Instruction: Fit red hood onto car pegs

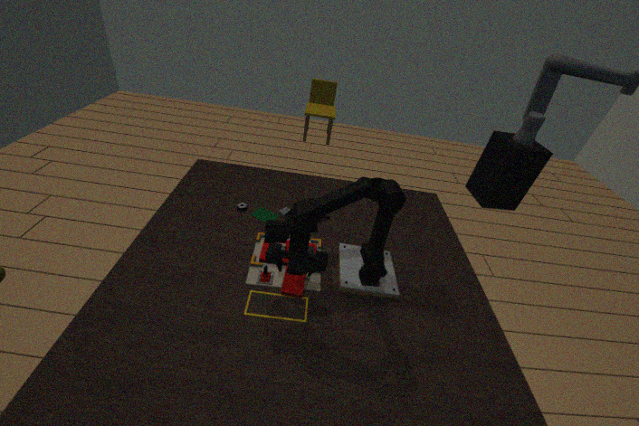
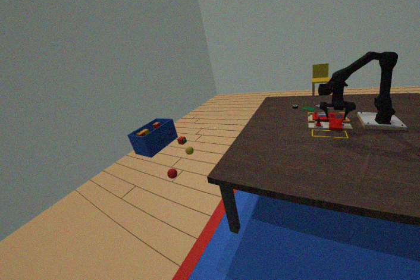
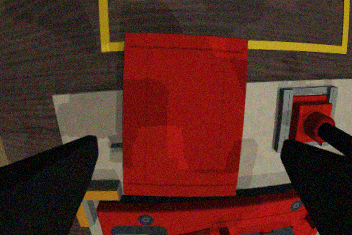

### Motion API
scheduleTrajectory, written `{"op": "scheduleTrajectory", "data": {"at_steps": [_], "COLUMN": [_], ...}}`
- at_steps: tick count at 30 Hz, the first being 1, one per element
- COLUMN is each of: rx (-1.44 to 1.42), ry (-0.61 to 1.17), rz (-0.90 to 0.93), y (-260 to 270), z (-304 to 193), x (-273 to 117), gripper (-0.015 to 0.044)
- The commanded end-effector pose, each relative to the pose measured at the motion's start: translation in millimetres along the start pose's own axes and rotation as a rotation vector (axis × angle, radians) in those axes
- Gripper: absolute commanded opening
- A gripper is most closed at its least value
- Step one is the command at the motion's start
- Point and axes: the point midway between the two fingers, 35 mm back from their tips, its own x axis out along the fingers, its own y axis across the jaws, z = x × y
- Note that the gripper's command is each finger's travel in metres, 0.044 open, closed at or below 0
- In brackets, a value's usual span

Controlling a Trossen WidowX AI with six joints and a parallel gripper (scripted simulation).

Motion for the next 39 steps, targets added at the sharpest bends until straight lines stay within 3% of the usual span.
{"op": "scheduleTrajectory", "data": {"at_steps": [1,39], "rx": [0.003,0.003], "ry": [0.006,0.006], "rz": [0.002,0.002], "y": [1.0,2.6], "z": [-0.9,-0.4], "x": [3.8,26.9], "gripper": [0.044,0.044]}}
